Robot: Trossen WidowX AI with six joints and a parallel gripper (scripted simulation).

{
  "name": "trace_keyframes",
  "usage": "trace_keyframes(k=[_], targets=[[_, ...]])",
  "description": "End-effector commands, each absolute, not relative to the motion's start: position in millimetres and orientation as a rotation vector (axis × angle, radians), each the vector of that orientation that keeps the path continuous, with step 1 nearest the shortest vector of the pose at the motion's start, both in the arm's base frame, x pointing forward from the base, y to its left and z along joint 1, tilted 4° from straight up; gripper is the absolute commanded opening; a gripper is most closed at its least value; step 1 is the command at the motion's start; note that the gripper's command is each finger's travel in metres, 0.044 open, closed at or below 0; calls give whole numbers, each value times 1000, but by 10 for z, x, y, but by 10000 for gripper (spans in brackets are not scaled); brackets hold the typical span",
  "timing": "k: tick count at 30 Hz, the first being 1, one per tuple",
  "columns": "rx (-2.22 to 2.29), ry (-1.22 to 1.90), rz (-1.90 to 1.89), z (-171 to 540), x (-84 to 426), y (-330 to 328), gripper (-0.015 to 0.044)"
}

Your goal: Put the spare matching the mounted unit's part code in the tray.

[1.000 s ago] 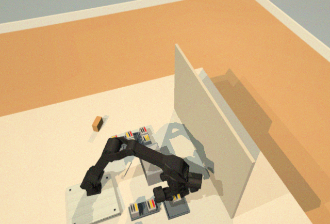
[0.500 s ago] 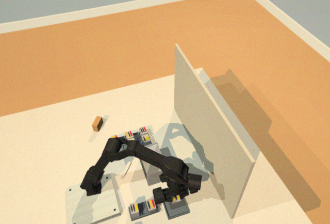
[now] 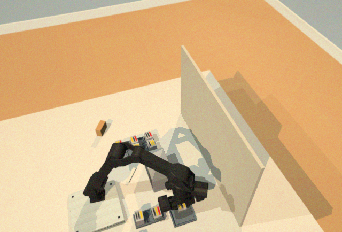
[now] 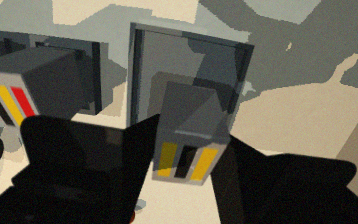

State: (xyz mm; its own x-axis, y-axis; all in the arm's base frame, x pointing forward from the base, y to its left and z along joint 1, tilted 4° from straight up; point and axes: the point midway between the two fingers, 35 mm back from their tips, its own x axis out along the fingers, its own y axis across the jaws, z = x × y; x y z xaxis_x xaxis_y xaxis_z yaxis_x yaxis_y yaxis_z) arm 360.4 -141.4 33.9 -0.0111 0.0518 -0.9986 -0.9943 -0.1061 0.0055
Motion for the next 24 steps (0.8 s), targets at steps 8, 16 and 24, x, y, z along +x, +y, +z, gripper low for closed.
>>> trace_keyframes(k=[8,16,24], targets=[[-1238,1130,1317,254,3580,-1402,0],[-1243,1125,1318,267,3585,-1403,131],[-1243,1125,1318,267,3585,-1403,341]])
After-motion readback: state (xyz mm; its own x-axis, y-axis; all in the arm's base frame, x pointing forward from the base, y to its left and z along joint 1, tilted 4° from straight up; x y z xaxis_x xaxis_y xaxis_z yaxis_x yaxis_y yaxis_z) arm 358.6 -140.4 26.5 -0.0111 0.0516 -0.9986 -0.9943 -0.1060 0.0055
